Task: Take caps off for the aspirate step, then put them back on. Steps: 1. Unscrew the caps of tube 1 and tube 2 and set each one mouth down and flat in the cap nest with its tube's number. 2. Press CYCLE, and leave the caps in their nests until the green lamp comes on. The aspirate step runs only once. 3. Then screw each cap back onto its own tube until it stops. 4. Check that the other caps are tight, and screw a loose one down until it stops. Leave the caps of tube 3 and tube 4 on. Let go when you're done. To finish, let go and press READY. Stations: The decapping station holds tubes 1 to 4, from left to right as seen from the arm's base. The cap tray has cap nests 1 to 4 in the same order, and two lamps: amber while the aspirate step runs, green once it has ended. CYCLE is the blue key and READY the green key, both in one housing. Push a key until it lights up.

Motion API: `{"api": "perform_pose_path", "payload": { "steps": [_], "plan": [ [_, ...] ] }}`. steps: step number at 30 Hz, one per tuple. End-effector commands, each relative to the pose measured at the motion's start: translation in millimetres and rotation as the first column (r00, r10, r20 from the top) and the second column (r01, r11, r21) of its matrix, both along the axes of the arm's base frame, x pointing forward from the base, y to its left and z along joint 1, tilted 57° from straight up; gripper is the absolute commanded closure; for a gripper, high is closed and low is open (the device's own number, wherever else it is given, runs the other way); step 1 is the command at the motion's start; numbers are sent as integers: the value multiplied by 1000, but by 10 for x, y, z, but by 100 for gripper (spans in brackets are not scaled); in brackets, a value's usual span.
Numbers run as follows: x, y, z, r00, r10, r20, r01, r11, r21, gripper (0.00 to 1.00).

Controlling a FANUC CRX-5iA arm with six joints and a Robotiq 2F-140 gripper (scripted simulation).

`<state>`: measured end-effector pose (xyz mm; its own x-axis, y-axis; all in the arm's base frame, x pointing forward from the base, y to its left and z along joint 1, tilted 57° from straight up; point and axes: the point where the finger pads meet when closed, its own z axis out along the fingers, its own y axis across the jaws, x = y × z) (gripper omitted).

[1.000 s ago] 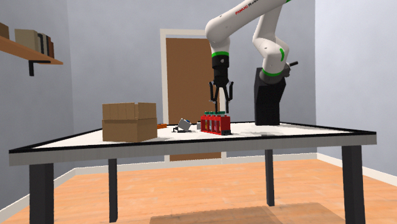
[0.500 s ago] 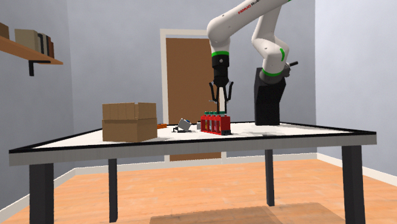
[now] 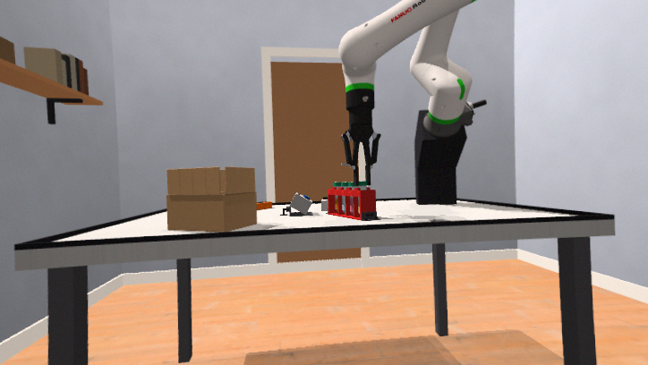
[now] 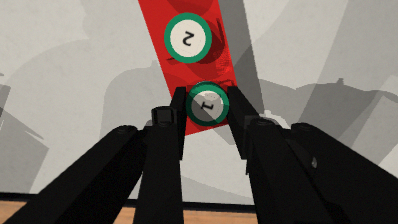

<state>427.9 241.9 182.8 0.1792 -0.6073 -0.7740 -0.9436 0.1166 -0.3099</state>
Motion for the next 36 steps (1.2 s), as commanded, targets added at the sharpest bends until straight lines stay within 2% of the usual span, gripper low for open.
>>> {"api": "perform_pose_path", "payload": {
  "steps": [1, 5, 7, 10, 14, 20, 21, 33, 36],
  "plan": [
    [4, -8, 0, 970, 142, 196, -131, 989, -68, 70],
    [3, -8, 0, 907, 258, 334, -219, 964, -151, 70],
    [3, -8, 0, 907, 258, 334, -219, 964, -151, 70],
    [4, -7, 0, 837, 345, 425, -274, 936, -220, 70],
    [4, -6, -1, 719, 454, 526, -329, 889, -318, 70],
    [5, -4, -2, 719, 454, 526, -329, 889, -318, 70],
    [2, -12, 3, 719, 454, 526, -329, 889, -318, 59],
    [3, -12, 3, 720, 454, 526, -329, 889, -318, 59],
    [2, -12, 2, 863, 314, 395, -256, 947, -195, 59]
  ]
}}
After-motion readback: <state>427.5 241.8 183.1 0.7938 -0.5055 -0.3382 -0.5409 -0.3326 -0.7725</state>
